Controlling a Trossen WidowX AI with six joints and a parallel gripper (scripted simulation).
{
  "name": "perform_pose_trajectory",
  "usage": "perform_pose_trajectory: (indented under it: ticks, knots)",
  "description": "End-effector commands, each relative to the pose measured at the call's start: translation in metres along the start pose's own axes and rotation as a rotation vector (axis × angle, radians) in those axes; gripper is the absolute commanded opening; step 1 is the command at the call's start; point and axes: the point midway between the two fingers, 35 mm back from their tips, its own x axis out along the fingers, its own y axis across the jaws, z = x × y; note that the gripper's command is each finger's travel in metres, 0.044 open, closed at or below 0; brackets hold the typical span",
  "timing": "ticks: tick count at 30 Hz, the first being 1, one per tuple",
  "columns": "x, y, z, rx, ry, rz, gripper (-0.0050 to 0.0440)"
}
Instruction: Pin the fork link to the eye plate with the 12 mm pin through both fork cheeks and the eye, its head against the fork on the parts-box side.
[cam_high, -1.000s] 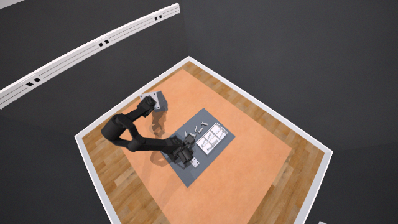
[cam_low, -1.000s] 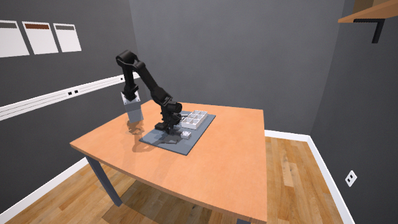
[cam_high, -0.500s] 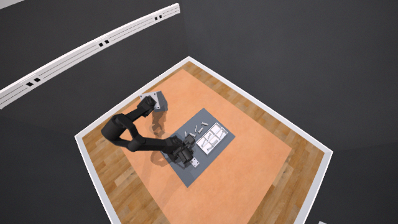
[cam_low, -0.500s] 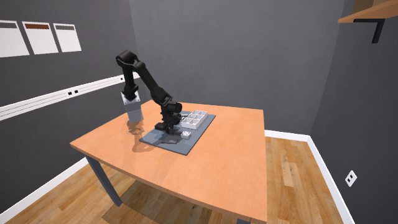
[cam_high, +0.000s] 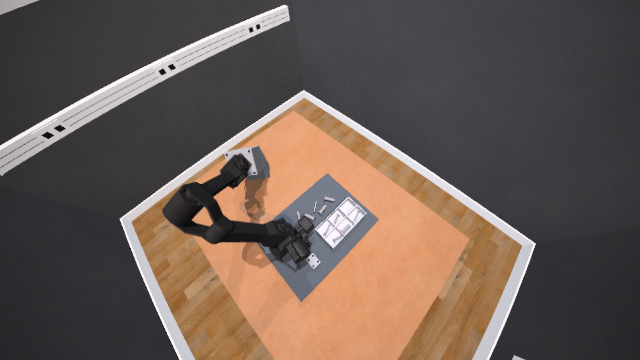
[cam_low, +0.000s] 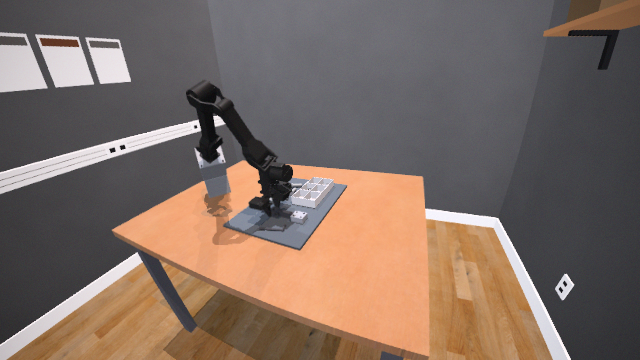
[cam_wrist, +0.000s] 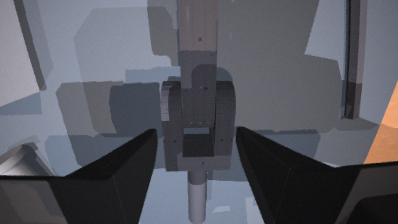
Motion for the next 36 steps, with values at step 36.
perform_pose_trajectory:
  ticks: [36]
  knots:
    - [-0.009, -0.0028, 0.0077, 0.008, -0.027, -0.003, 0.025]
